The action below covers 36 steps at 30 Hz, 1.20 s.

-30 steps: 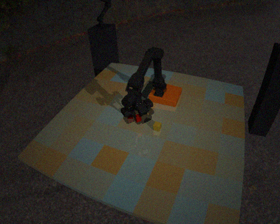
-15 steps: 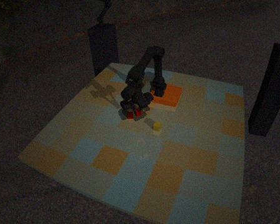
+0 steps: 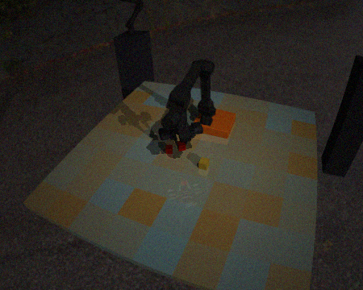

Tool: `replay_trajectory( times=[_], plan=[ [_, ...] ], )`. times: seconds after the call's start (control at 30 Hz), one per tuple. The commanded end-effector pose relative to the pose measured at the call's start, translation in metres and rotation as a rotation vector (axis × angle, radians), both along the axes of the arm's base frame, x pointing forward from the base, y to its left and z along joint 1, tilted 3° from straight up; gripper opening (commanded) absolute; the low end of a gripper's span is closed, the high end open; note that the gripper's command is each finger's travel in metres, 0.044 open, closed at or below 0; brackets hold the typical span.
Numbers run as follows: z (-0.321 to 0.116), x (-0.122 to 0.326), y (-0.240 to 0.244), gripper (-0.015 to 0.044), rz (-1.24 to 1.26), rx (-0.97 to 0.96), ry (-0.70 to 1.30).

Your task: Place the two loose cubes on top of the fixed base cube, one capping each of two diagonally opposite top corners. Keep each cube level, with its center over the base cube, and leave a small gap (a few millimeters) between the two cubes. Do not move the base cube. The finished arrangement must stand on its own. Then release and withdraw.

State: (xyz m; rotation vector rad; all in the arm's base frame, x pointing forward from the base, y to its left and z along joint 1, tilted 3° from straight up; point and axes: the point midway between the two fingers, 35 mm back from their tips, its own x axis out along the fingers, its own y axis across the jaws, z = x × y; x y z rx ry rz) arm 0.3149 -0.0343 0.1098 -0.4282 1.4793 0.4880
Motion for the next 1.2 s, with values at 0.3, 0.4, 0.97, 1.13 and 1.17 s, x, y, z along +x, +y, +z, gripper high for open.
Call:
replay_trajectory(
  times=[0.3, 0.4, 0.97, 1.13, 1.17],
  plan=[
    [-0.009, 0.0, 0.024, 0.0105, -0.361, 0.014, 0.023],
    [-0.01, 0.001, 0.029, 0.0105, -0.447, 0.017, 0.027],
    [-0.02, -0.001, 0.061, 0.0105, -0.938, 0.033, 0.054],
    [-0.022, -0.002, 0.07, 0.0105, -1.082, 0.037, 0.062],
    [-0.023, -0.002, 0.072, 0.0105, -1.111, 0.038, 0.064]
  ],
)
